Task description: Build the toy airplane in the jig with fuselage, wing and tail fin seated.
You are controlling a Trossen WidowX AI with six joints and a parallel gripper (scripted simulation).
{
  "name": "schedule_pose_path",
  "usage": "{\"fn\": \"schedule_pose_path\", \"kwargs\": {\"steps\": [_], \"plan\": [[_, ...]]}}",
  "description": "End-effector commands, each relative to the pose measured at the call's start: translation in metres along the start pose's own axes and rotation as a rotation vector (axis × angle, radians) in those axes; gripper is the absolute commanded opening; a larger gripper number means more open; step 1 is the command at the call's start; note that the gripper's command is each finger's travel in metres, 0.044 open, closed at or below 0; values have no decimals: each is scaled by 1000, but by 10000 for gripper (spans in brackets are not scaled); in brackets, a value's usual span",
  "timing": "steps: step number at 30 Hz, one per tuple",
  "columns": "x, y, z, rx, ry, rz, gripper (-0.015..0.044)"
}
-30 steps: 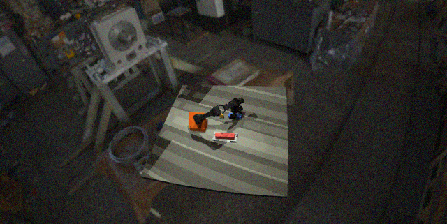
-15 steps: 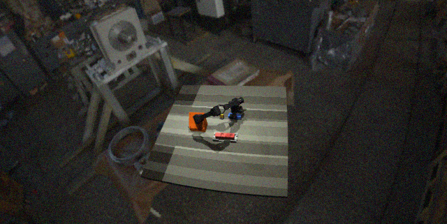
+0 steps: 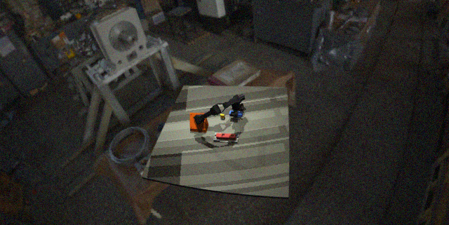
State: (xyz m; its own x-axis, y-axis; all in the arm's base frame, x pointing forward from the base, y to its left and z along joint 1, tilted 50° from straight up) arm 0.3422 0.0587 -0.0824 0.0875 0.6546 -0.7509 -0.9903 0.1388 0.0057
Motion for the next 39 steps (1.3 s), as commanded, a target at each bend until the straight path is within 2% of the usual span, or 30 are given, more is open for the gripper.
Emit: {"fn": "schedule_pose_path", "kwargs": {"steps": [1,23,39], "plan": [[1,-2,16,-7,-10,-10,0],[-1,4,86,-11,-3,-9,0],[-40,2,88,-10,-14,-193,0]]}}
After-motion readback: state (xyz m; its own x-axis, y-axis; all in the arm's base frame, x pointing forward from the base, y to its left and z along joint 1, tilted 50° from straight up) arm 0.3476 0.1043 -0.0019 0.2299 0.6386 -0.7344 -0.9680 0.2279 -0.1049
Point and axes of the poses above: the point midway between the two fingers, 35 mm back from their tips, its own z axis back along the fingers, its own x axis across the jaws, y = z × x, the point moved 6 cm from there along z, back along the fingers, and after that the axes turned 5 degrees about z, right-handed, at the moved point
